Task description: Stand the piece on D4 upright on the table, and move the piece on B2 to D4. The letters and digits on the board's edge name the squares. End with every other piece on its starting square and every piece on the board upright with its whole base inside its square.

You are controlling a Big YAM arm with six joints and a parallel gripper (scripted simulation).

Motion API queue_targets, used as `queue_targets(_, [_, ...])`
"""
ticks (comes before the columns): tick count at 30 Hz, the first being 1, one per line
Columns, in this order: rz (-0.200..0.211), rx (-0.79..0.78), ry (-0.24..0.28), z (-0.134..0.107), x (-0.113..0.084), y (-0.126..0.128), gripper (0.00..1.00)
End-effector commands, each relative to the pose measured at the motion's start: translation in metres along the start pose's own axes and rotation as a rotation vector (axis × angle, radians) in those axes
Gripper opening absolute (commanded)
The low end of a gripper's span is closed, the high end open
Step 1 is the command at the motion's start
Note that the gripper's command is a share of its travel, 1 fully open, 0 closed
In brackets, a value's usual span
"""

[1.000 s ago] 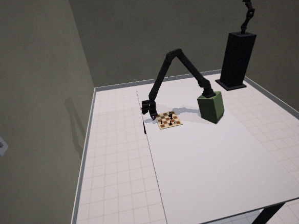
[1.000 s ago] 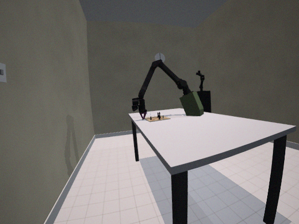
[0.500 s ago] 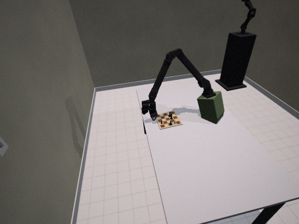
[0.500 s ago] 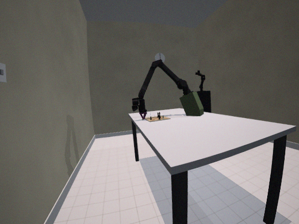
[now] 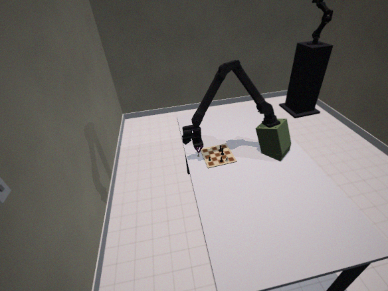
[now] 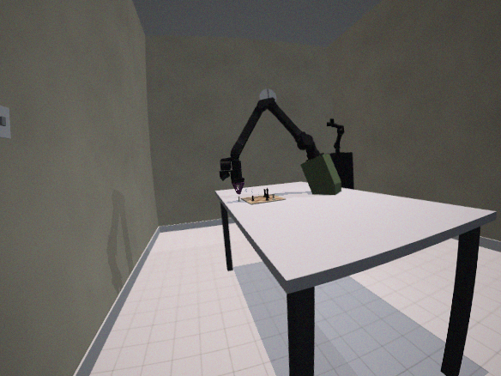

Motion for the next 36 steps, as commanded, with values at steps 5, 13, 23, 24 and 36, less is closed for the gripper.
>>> queue_targets(5, [-0.002, 0.004, -0.030, 0.005, -0.046, 0.005, 0.33])
queue_targets(13, [-0.003, 0.011, -0.022, 0.002, -0.066, 0.001, 0.33])
queue_targets(23, [0.000, 0.008, -0.015, 0.002, -0.060, 0.004, 1.00])
queue_targets(24, [0.000, 0.008, -0.015, 0.002, -0.060, 0.004, 1.00])
queue_targets(36, [0.000, 0.008, -0.015, 0.002, -0.060, 0.004, 1.00])
Point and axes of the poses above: the point where the finger pads meet when closed, its own x axis out along the fingers, its own y axis across the jaws, z = x × y, the point moved 6 cm from there along -x, back along the fingers, and after that the axes turned 7 degrees about -x, right-handed, at the moved point
